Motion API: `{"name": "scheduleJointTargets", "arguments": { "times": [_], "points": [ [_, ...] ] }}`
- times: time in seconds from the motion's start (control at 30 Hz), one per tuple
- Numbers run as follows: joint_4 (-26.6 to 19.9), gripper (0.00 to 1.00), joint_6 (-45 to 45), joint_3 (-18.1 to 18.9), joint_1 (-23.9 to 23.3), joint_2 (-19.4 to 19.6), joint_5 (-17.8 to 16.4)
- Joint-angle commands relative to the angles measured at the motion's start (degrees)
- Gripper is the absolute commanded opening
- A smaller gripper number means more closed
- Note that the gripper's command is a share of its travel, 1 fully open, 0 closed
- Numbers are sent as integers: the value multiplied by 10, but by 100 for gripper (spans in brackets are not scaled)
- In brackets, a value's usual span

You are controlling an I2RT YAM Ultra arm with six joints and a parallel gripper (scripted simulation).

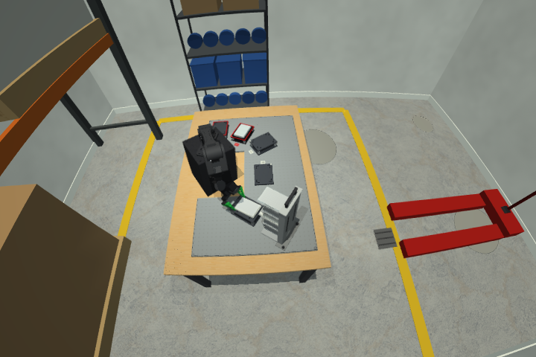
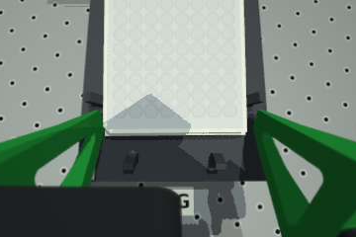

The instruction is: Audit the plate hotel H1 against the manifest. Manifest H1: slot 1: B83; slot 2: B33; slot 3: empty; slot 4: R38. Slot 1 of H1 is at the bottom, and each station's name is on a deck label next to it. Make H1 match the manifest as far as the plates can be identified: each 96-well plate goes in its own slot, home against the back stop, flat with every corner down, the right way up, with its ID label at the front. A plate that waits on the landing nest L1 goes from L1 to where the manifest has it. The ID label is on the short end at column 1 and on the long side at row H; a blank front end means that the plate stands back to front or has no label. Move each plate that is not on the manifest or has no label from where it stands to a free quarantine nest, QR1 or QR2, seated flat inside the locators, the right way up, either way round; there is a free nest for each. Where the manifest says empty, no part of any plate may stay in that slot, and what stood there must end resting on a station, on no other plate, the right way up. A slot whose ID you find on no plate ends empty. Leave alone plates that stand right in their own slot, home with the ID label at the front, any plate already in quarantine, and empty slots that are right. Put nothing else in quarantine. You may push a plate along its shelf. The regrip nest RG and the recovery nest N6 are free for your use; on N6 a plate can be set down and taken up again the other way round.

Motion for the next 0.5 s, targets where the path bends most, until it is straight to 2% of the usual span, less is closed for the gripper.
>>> {"name": "scheduleJointTargets", "arguments": {
  "times": [0.0,0.3,0.47],
  "points": [
    [2,100,0,0,0,-4,0],
    [2,100,0,0,0,-4,0],
    [-46,100,-12,-50,-15,-90,-11]
  ]
}}
